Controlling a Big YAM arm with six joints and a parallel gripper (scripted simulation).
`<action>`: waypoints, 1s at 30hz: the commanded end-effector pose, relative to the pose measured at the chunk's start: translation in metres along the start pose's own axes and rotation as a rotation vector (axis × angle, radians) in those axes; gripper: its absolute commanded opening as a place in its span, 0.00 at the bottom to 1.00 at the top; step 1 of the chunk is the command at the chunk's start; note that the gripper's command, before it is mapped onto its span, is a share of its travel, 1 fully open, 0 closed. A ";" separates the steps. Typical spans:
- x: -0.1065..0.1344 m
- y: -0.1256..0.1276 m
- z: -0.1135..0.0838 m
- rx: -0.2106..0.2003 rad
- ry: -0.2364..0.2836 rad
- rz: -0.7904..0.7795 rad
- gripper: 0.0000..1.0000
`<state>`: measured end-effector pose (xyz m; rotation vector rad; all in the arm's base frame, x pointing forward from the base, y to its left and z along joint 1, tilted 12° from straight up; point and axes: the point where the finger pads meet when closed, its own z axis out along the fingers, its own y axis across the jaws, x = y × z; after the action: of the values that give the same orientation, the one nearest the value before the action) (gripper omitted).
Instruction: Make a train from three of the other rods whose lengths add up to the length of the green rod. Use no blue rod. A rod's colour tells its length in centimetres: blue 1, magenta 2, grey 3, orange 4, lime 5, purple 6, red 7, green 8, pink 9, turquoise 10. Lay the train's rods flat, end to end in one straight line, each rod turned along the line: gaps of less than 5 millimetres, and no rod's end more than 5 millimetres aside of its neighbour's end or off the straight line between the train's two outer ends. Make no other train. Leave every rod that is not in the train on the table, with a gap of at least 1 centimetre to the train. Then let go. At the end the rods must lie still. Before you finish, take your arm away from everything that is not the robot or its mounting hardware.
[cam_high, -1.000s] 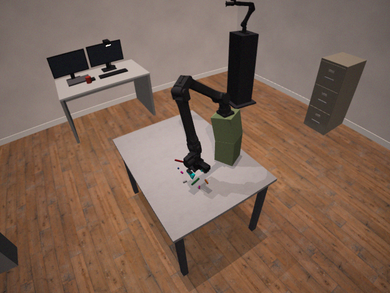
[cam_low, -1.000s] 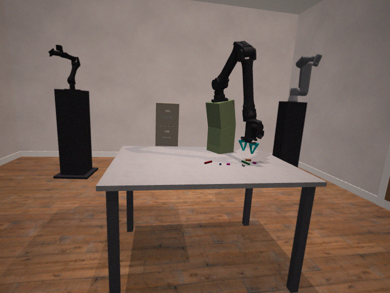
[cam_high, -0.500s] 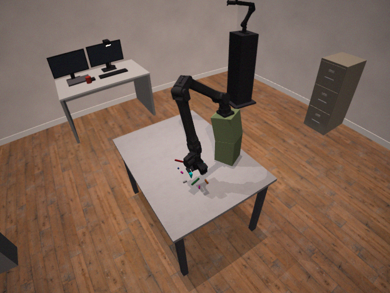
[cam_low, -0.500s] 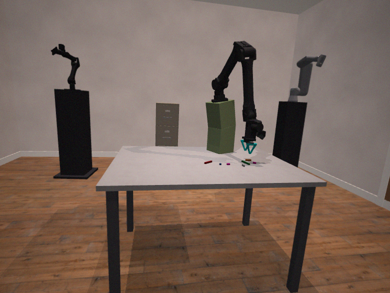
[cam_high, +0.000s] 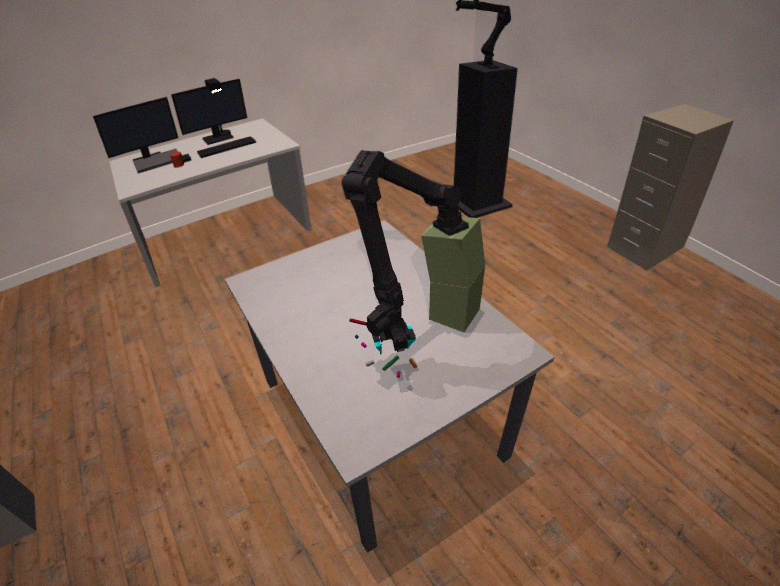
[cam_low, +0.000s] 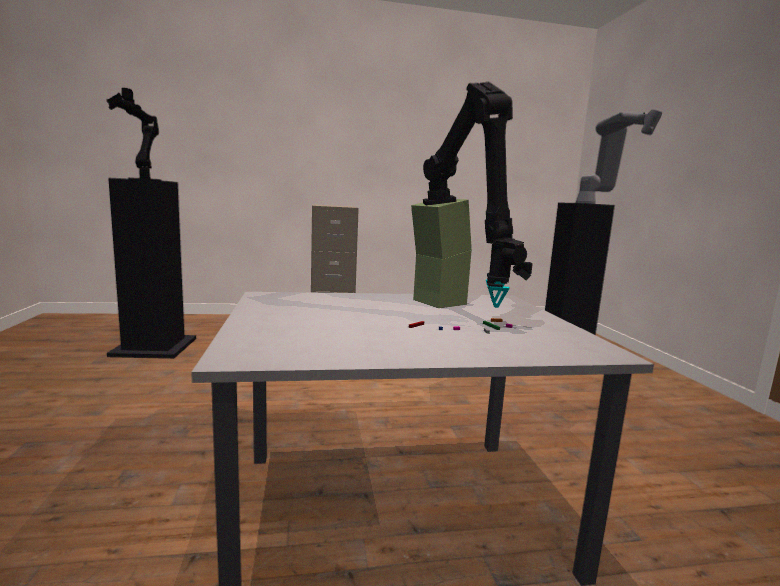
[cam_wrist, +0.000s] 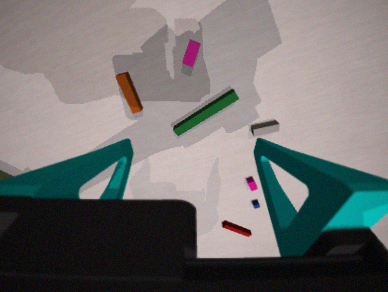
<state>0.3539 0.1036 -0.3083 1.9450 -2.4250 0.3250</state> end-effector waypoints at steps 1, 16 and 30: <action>0.003 0.003 0.007 -0.002 0.001 0.086 1.00; 0.003 0.003 0.007 -0.001 0.001 0.338 1.00; 0.003 0.002 0.007 0.000 0.001 0.601 1.00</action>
<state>0.3538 0.1036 -0.3084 1.2835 -2.8901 0.3261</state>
